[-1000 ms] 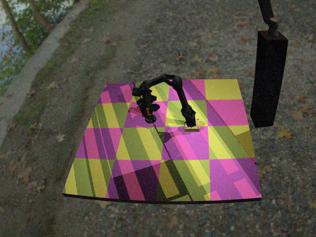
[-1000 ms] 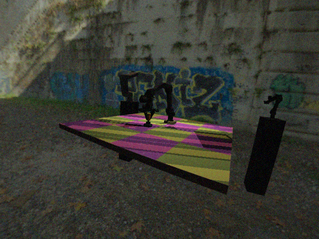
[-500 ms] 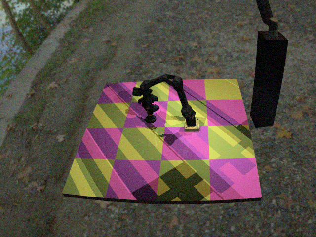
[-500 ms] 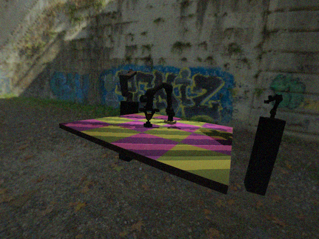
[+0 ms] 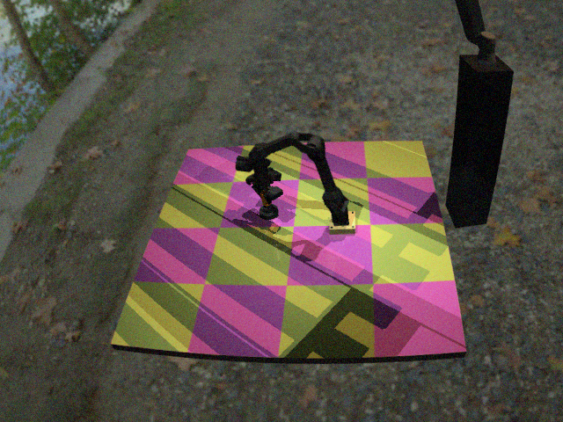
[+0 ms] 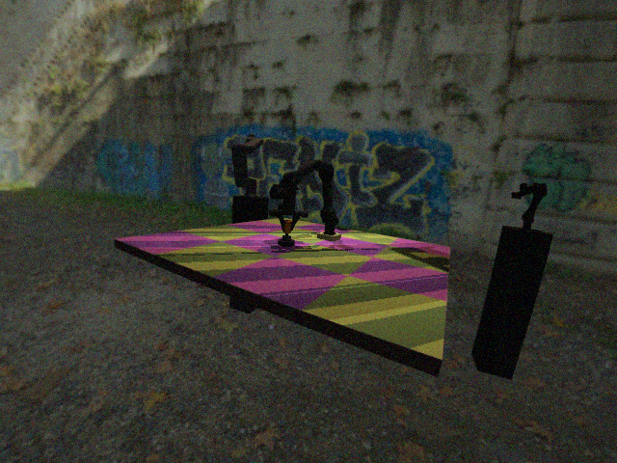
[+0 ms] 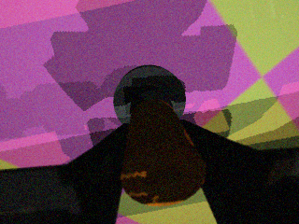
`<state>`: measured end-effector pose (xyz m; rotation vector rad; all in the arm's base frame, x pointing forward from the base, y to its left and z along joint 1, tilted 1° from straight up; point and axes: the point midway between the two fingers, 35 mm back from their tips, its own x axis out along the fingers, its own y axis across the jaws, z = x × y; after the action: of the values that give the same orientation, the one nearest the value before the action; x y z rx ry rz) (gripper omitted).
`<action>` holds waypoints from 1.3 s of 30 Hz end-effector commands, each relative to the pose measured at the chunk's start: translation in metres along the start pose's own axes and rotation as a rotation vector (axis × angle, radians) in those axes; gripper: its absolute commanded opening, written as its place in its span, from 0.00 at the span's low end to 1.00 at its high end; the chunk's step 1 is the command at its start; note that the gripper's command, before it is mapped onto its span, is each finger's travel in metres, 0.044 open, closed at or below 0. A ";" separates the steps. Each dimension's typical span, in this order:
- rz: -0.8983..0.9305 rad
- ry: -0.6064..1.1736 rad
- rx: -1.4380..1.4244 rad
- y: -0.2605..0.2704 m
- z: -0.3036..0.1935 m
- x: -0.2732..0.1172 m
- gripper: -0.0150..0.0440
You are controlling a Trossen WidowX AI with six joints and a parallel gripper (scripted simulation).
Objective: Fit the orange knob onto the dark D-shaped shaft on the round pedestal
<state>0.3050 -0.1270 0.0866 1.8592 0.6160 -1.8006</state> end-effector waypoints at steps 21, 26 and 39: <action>0.003 0.002 -0.025 0.000 0.001 0.003 0.25; 0.003 0.002 0.009 0.000 0.001 0.003 0.25; 0.003 0.002 0.006 0.001 0.001 0.009 0.25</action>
<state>0.3054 -0.1275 0.0808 1.8689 0.6088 -1.8026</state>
